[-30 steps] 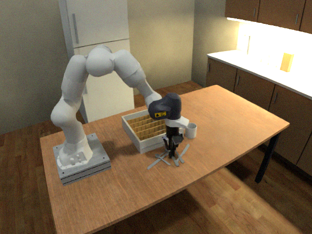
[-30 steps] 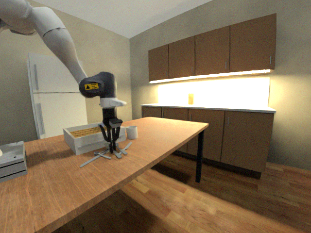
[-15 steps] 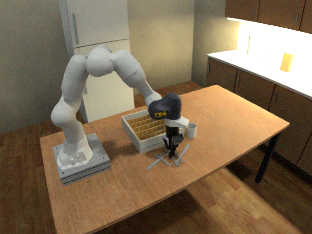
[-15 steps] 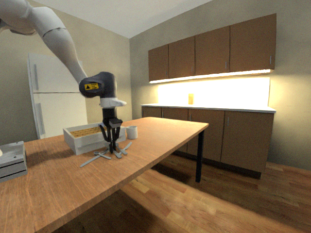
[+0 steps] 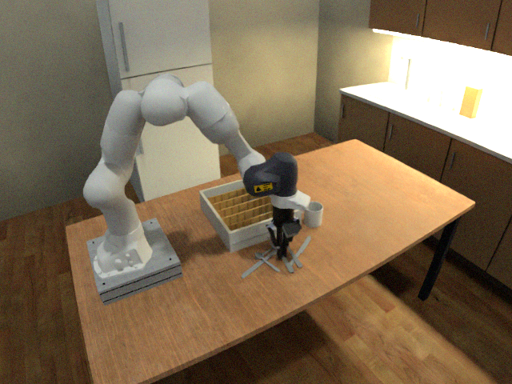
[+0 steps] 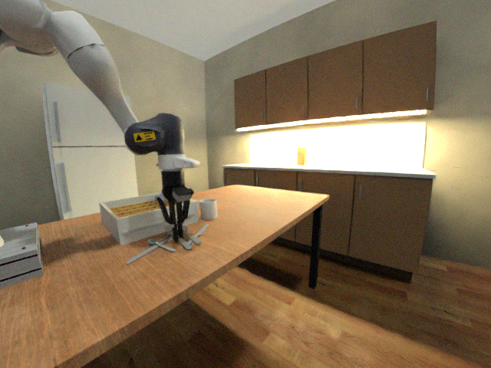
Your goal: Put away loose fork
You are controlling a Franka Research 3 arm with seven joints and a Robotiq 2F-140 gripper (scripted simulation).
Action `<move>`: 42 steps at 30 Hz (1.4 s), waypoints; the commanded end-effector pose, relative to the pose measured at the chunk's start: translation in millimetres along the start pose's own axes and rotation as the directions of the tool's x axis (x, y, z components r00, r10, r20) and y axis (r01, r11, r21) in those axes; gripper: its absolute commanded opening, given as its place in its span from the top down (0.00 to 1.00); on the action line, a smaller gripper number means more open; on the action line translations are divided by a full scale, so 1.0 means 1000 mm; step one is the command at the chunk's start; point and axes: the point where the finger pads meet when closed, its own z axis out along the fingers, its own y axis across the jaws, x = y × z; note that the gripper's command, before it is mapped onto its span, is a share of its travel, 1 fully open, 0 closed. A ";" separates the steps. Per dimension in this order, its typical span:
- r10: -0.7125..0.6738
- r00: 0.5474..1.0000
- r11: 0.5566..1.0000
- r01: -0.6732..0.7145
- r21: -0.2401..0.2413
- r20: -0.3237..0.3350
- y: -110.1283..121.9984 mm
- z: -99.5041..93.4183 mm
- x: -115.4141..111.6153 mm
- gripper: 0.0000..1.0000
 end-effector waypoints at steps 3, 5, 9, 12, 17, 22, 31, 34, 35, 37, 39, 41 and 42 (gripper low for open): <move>0.001 1.000 1.000 -0.001 0.005 -0.002 -0.002 -0.001 0.000 0.87; 0.001 1.000 1.000 -0.001 0.005 -0.002 -0.002 -0.001 0.000 0.87; 0.001 1.000 1.000 -0.001 0.005 -0.002 -0.002 -0.003 0.000 0.87; 0.001 1.000 1.000 -0.001 0.005 -0.002 -0.002 -0.006 0.000 0.87; 0.001 1.000 1.000 -0.001 0.005 -0.002 -0.002 -0.016 0.000 0.87; 0.001 1.000 1.000 -0.001 0.005 -0.002 -0.002 -0.032 0.000 0.87; 0.001 1.000 1.000 -0.001 0.005 -0.002 -0.002 -0.063 0.000 0.87; 0.001 1.000 1.000 -0.001 0.005 -0.002 -0.002 -0.078 0.000 0.87; 0.001 1.000 1.000 -0.001 0.005 -0.002 -0.001 -0.084 0.000 0.87; 0.001 1.000 1.000 -0.001 0.005 -0.002 -0.001 -0.095 0.000 0.87; 0.001 1.000 1.000 -0.001 0.005 -0.002 -0.001 -0.105 0.000 0.87; 0.001 1.000 1.000 -0.001 0.005 -0.002 -0.001 -0.116 0.000 0.87; 0.001 1.000 1.000 -0.001 0.005 -0.002 -0.001 -0.122 0.000 0.87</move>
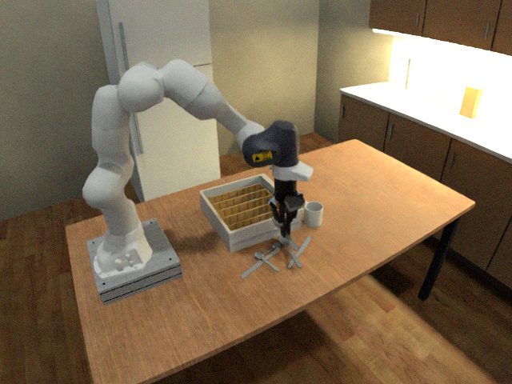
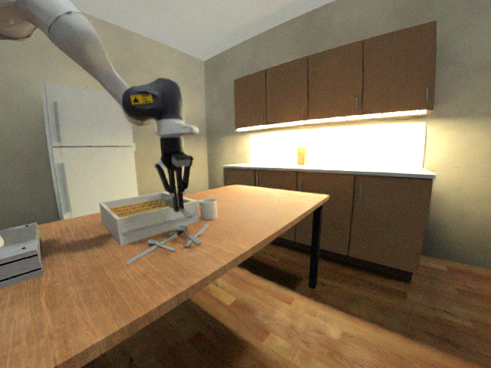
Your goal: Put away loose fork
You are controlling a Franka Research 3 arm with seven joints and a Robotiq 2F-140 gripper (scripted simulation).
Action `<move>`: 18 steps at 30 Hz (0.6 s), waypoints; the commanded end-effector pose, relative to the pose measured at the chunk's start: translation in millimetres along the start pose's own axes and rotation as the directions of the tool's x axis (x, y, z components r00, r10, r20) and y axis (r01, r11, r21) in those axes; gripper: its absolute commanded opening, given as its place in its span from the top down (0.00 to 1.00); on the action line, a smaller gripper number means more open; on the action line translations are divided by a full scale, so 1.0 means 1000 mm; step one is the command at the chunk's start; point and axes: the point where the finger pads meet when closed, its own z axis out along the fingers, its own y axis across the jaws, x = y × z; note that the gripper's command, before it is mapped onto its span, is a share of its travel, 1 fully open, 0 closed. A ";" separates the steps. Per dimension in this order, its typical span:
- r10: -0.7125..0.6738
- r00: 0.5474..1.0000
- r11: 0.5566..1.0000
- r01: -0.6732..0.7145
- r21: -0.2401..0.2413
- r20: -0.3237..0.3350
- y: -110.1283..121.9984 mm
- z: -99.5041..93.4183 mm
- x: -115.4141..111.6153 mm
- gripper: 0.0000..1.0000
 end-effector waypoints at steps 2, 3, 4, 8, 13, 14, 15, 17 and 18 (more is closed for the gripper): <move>-0.008 1.000 1.000 0.008 -0.026 0.010 0.008 -0.012 -0.002 0.87; -0.008 1.000 1.000 0.008 -0.026 0.010 0.008 -0.017 -0.002 0.87; -0.008 1.000 1.000 0.008 -0.026 0.010 0.008 -0.022 -0.002 0.87; -0.008 1.000 1.000 0.008 -0.026 0.010 0.007 -0.040 -0.002 0.87; -0.008 1.000 1.000 0.008 -0.026 0.010 0.007 -0.057 -0.002 0.87; -0.008 1.000 1.000 0.008 -0.026 0.010 0.007 -0.060 -0.002 0.87; -0.008 1.000 1.000 0.008 -0.026 0.010 0.007 -0.062 -0.002 0.87; -0.008 1.000 1.000 0.008 -0.026 0.010 0.007 -0.065 -0.002 0.87; -0.008 1.000 1.000 0.008 -0.026 0.010 0.007 -0.065 -0.002 0.87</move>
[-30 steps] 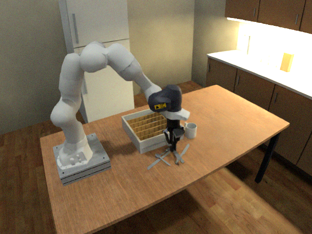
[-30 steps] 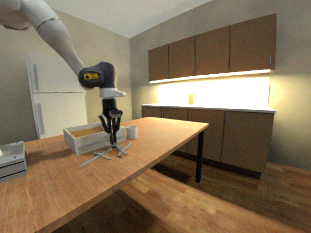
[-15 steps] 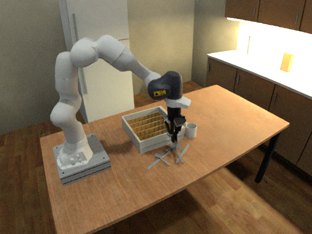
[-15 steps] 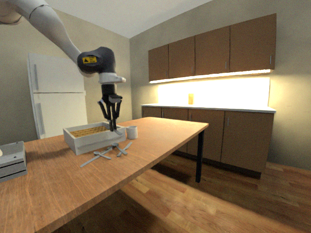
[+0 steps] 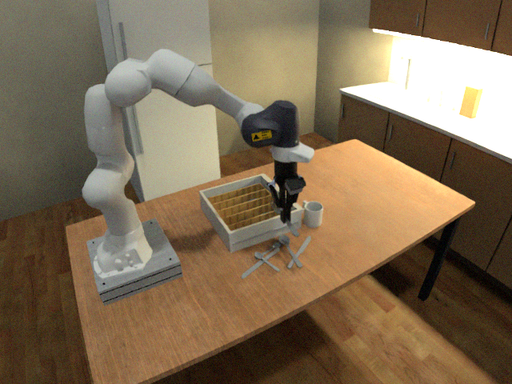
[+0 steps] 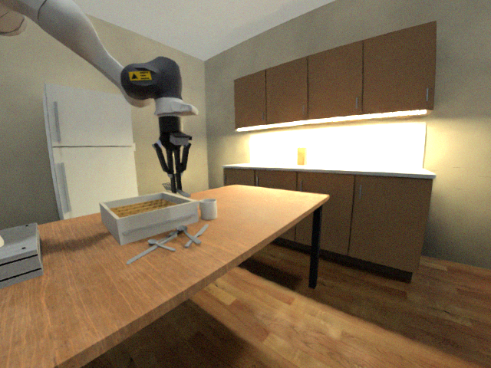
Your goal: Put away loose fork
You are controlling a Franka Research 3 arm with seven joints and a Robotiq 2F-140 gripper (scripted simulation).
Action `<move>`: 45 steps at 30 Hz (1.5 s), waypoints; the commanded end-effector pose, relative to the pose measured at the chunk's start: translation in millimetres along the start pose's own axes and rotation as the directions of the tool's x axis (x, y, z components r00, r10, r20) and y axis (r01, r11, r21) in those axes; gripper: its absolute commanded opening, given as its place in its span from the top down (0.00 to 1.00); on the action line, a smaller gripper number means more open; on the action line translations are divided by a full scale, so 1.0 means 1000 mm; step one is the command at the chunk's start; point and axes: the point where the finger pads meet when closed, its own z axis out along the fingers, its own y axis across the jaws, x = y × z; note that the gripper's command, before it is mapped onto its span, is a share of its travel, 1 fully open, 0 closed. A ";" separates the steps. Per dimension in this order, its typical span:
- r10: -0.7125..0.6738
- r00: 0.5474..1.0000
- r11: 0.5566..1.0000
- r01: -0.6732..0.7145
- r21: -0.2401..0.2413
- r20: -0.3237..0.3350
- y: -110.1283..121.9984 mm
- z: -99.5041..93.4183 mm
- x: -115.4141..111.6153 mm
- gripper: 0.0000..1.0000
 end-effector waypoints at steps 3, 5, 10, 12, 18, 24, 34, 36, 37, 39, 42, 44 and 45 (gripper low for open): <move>-0.006 1.000 1.000 0.007 -0.019 0.009 0.006 -0.004 -0.002 0.87; -0.006 1.000 1.000 0.007 -0.019 0.009 0.006 -0.004 -0.002 0.87; -0.006 1.000 1.000 0.007 -0.019 0.009 0.006 -0.005 -0.002 0.87; -0.006 1.000 1.000 0.007 -0.019 0.009 0.006 -0.005 -0.002 0.87; -0.006 1.000 1.000 0.007 -0.019 0.009 0.006 -0.005 -0.002 0.87; -0.006 1.000 1.000 0.007 -0.019 0.009 0.006 -0.005 -0.002 0.87; -0.006 1.000 1.000 0.007 -0.018 0.018 0.013 -0.007 -0.095 0.87; -0.007 1.000 1.000 0.007 -0.018 0.018 0.020 -0.008 -0.127 0.87; -0.007 1.000 1.000 0.007 -0.018 0.018 0.022 -0.008 -0.136 0.87; -0.007 1.000 1.000 0.007 -0.018 0.018 0.029 -0.008 -0.158 0.87; -0.007 1.000 1.000 0.007 -0.019 0.015 0.042 -0.008 -0.193 0.87; -0.007 1.000 1.000 0.007 -0.019 0.012 0.052 -0.008 -0.217 0.87; -0.007 1.000 1.000 0.007 -0.019 0.010 0.058 -0.008 -0.228 0.87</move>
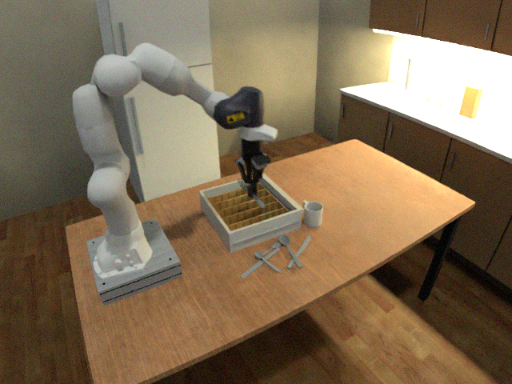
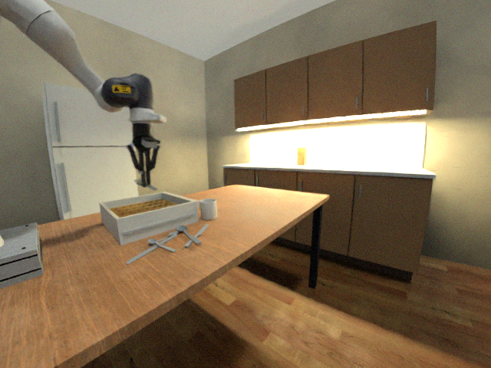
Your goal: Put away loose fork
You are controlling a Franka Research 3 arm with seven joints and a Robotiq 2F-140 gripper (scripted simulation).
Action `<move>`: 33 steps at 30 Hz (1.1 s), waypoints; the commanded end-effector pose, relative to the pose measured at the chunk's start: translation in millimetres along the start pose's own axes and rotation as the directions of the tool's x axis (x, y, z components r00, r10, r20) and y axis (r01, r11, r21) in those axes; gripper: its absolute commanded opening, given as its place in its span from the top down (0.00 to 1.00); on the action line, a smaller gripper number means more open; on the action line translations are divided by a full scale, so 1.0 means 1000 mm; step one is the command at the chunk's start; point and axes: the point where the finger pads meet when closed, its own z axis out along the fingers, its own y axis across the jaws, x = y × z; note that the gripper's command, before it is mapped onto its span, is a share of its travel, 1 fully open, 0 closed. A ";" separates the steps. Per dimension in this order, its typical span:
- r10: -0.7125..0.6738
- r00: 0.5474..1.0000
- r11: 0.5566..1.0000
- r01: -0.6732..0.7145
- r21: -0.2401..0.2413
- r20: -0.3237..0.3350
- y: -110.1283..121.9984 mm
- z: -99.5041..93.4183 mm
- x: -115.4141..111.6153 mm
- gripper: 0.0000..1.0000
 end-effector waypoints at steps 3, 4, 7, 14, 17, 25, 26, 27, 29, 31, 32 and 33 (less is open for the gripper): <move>0.117 0.993 0.993 -0.117 0.017 -0.010 0.006 -0.001 -0.034 0.87; 0.117 0.993 0.993 -0.117 0.017 -0.010 0.006 -0.001 -0.034 0.87; 0.117 0.993 0.993 -0.117 0.017 -0.010 0.006 -0.001 -0.034 0.87; 0.119 0.993 0.993 -0.119 0.017 -0.010 0.006 -0.001 -0.034 0.87; 0.202 0.979 0.979 -0.202 0.018 -0.009 0.006 -0.001 -0.034 0.87; 0.365 0.931 0.931 -0.364 0.019 -0.005 0.006 -0.001 -0.034 0.87; 0.379 0.925 0.925 -0.379 0.019 -0.005 0.006 -0.001 -0.034 0.87; 0.394 0.919 0.919 -0.394 0.019 -0.005 0.006 -0.001 -0.034 0.87; 0.422 0.906 0.906 -0.422 0.019 -0.004 0.006 -0.001 -0.034 0.87; 0.451 0.893 0.893 -0.450 0.019 -0.004 0.006 -0.001 -0.034 0.87; 0.465 0.886 0.885 -0.464 0.019 -0.003 0.006 -0.001 -0.034 0.87; 0.478 0.878 0.878 -0.478 0.019 -0.003 0.006 -0.001 -0.034 0.87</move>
